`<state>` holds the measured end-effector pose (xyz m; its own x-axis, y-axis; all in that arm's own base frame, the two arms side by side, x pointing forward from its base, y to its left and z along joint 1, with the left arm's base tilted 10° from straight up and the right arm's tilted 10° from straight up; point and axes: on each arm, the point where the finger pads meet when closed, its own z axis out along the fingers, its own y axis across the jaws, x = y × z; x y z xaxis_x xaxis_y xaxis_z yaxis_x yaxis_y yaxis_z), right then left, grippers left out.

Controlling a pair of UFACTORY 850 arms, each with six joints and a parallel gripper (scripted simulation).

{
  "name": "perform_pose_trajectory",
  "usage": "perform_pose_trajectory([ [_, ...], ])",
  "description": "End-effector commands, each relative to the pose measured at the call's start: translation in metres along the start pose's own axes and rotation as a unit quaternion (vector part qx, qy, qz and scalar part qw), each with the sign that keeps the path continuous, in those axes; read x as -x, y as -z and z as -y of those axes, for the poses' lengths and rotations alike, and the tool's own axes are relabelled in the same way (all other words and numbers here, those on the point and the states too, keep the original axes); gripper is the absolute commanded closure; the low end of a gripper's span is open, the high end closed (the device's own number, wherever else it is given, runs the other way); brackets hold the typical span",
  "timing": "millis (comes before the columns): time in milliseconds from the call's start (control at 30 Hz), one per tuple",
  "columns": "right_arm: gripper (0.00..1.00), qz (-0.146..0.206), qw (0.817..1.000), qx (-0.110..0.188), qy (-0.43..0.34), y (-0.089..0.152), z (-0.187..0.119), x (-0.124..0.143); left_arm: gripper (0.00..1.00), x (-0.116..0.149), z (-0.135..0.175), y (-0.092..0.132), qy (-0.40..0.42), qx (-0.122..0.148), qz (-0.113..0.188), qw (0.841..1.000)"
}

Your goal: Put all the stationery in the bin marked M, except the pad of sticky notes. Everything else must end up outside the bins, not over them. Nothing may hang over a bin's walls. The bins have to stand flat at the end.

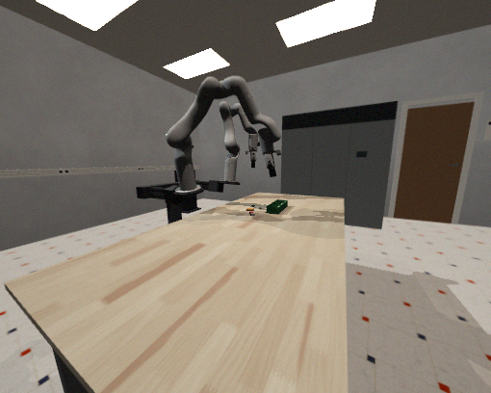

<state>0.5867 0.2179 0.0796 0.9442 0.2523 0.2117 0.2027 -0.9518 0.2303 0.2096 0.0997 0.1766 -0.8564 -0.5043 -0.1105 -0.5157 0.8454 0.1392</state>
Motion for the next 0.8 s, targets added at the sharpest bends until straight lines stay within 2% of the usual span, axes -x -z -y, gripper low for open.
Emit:
perform_pose_trajectory([
  [0,0.0,0.056,0.998,-0.008,-0.022,0.004,0.011,0.002,0.0,0.001,0.0,0.0,0.0,0.0,0.001,1.0],
  [100,0.0,0.071,0.997,-0.01,-0.04,0.008,0.021,0.007,0.0,0.001,0.0,0.0,0.0,0.0,0.001,1.0],
  [300,0.0,0.101,0.992,-0.014,-0.077,0.008,0.022,0.007,0.0,0.001,0.0,0.0,0.0,0.0,0.001,1.0],
  [333,0.0,0.116,0.988,-0.016,-0.096,0.008,0.022,0.007,0.0,0.001,0.0,0.0,0.0,0.0,0.001,1.0],
  [767,0.0,0.117,0.988,-0.016,-0.097,0.008,0.022,0.007,0.0,0.001,0.0,0.0,0.0,0.0,0.001,1.0],
])
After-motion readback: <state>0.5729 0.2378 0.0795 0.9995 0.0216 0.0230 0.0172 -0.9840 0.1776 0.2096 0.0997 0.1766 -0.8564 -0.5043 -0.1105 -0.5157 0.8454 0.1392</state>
